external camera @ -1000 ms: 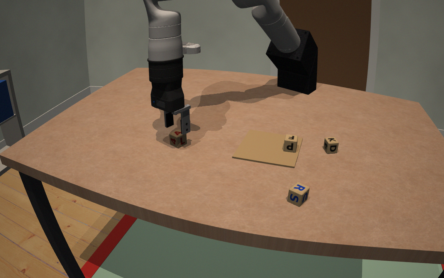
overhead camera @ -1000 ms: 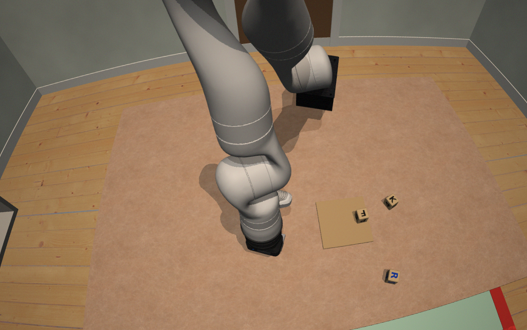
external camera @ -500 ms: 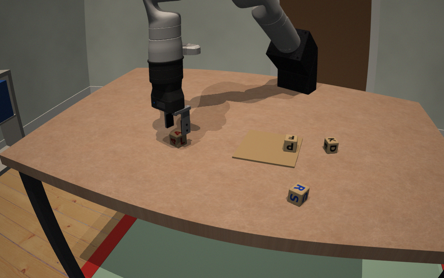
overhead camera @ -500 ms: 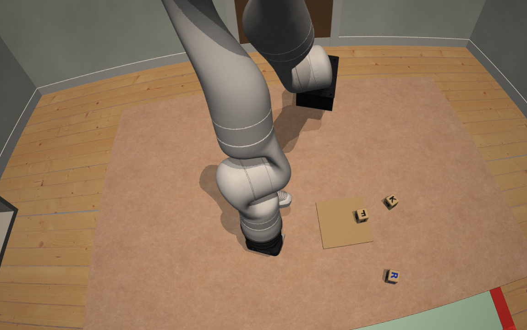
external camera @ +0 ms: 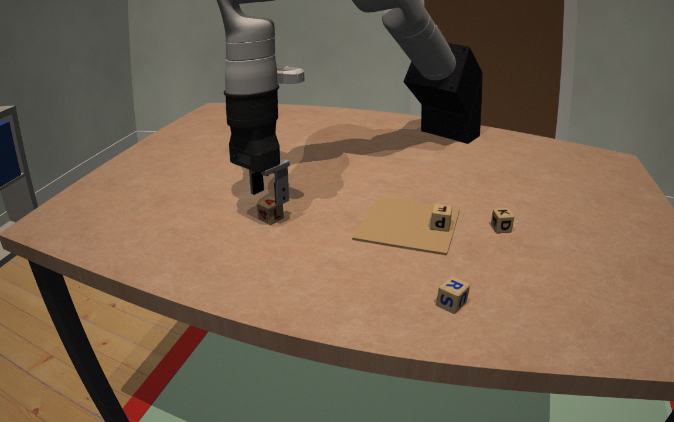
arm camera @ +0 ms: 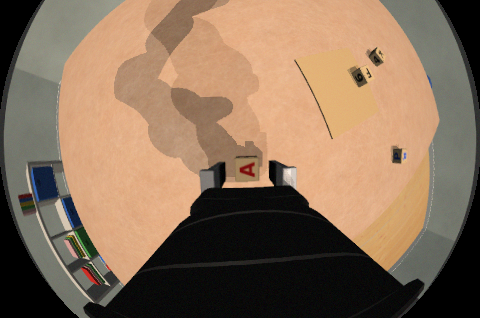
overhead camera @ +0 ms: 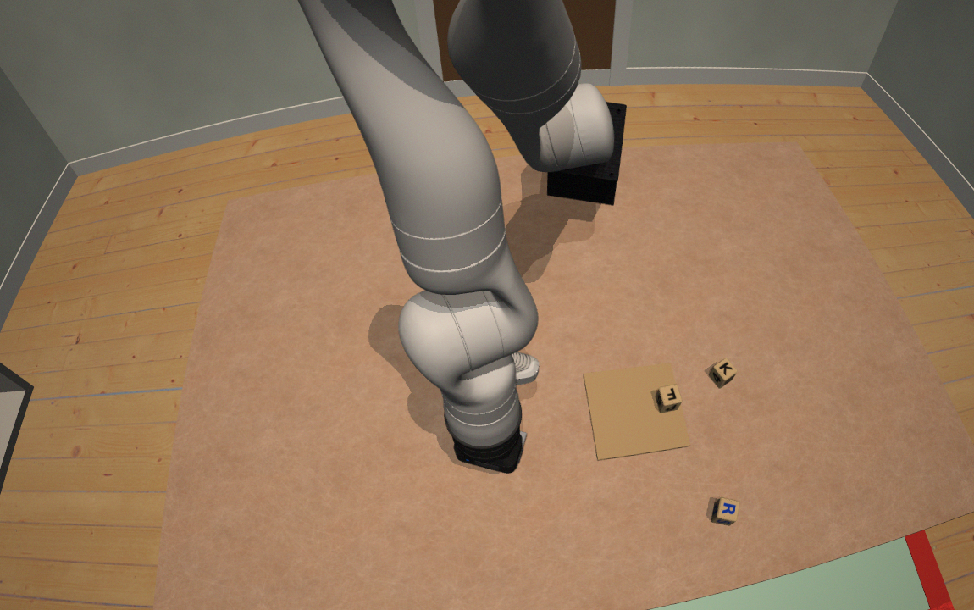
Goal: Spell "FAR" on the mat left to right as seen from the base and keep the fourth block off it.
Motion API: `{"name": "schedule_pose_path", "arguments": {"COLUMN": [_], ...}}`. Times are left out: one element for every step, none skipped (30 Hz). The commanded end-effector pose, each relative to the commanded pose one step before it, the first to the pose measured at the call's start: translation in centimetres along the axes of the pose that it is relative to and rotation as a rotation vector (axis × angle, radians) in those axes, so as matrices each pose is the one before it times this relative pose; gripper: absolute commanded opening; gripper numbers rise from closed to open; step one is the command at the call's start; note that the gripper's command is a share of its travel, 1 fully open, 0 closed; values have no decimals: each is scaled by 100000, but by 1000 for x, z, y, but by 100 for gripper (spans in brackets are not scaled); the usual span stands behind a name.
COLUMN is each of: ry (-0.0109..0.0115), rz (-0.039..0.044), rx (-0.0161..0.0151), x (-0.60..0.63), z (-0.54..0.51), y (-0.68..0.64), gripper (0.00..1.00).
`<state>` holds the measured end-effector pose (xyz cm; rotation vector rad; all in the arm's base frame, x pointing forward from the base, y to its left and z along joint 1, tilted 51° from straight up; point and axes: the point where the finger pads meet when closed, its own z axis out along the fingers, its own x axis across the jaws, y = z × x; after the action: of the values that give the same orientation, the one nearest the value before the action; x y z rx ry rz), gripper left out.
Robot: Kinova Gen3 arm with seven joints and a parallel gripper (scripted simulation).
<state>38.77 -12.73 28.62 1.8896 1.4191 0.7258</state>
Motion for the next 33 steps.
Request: {"name": "schedule_pose_path", "arguments": {"ry": [10, 0, 0, 0, 0, 0, 0, 0, 0, 0, 0, 0, 0, 0, 0, 0, 0, 0, 0, 0, 0, -1, 1, 0, 0, 1, -1, 1, -1, 0, 0, 1, -1], "rz": [28, 0, 0, 0, 0, 0, 0, 0, 0, 0, 0, 0, 0, 0, 0, 0, 0, 1, 1, 0, 0, -2, 2, 0, -1, 1, -2, 2, -2, 0, 0, 2, -2], "rx": [-106, 0, 0, 0, 0, 0, 0, 0, 0, 0, 0, 0, 0, 0, 0, 0, 0, 0, 0, 0, 0, 0, 0, 0, 0, 0, 0, 0, 0, 0, 0, 0, 0], "x": [-4, 0, 0, 0, 0, 0, 0, 0, 0, 0, 0, 0, 0, 0, 0, 0, 0, 0, 0, 0, 0, 0, 0, 0, 0, 0, 0, 0, 0, 0, 0, 0, 0], "z": [-27, 0, 0, 0, 0, 0, 0, 0, 0, 0, 0, 0, 0, 0, 1, 9, 22, 40, 61, 85, 109, 133, 154, 175, 193, 208, 220, 226, 231, 0, 0, 229, 226], "y": [34, 0, 0, 0, 0, 0, 0, 0, 0, 0, 0, 0, 0, 0, 0, 0, 0, 0, 0, 0, 0, -1, 1, 0, 0, 1, -1, 1, -1, 0, 0, 1, -1], "gripper": [100, 100, 100, 100, 100, 100, 100, 100, 100, 100, 100, 100, 100, 100, 100, 100, 100, 100, 100, 100, 100, 100, 100, 100, 100, 100, 100, 100, 100, 100, 100, 100, 100]}}
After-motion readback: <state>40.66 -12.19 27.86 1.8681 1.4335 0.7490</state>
